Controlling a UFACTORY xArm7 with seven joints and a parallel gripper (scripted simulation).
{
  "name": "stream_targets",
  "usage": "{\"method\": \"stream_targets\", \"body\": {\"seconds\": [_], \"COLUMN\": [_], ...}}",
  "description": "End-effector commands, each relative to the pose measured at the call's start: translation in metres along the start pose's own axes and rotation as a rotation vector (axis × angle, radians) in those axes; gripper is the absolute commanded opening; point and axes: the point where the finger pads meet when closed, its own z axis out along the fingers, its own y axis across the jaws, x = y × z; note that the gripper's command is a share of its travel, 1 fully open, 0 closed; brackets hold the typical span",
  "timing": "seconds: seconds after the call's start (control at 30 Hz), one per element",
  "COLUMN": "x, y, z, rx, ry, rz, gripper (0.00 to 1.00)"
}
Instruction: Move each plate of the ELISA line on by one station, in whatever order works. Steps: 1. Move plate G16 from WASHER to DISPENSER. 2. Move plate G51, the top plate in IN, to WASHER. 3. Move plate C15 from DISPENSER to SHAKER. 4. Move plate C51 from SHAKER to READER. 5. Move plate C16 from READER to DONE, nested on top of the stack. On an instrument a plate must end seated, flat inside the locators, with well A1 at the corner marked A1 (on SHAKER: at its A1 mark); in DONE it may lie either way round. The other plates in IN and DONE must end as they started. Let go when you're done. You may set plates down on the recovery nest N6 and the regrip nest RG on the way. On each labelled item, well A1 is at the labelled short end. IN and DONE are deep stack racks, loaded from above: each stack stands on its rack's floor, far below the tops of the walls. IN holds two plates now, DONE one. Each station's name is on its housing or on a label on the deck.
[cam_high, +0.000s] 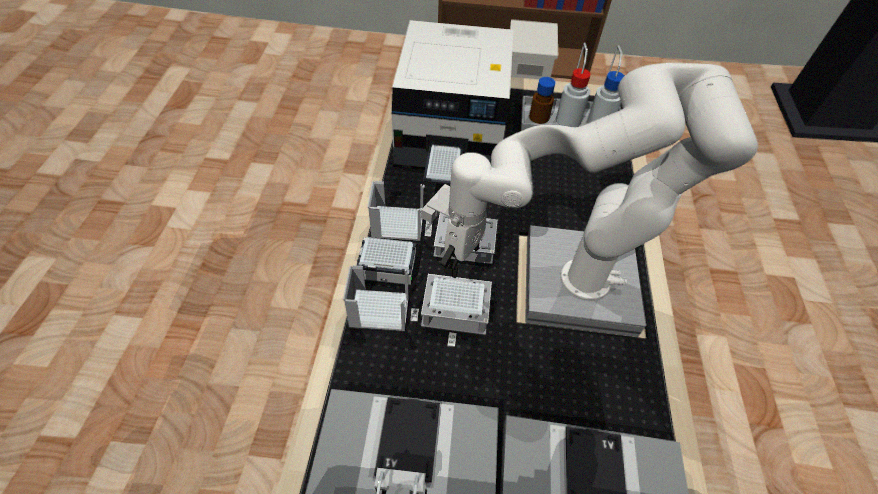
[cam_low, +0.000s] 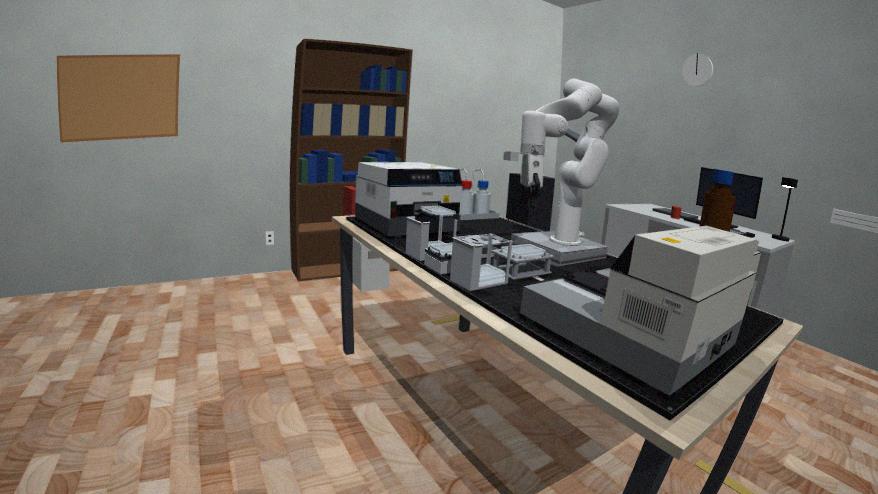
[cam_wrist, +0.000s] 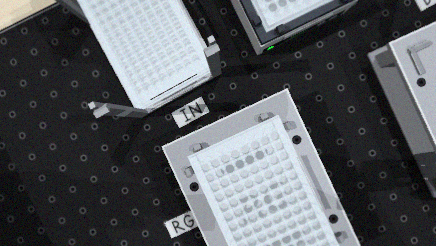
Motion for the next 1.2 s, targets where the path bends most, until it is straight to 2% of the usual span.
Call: {"method": "stream_targets", "body": {"seconds": [0.0,0.33,0.47,0.9,1.03,1.17], "x": [0.001,0.001,0.001,0.001,0.0009,0.0009], "y": [-0.0011,-0.0011,-0.001,-0.0011,-0.001,-0.001], "z": [-0.0016,-0.0016,-0.0016,-0.0016,-0.0016,-0.0015], "rx": [-0.007,-0.006,-0.006,-0.004,-0.004,-0.004], "ry": [0.007,0.008,0.008,0.01,0.01,0.01], "rz": [0.157,0.519,0.52,1.002,1.043,1.203], "gripper": [1.0,1.0,1.0,1.0,1.0,1.0]}}
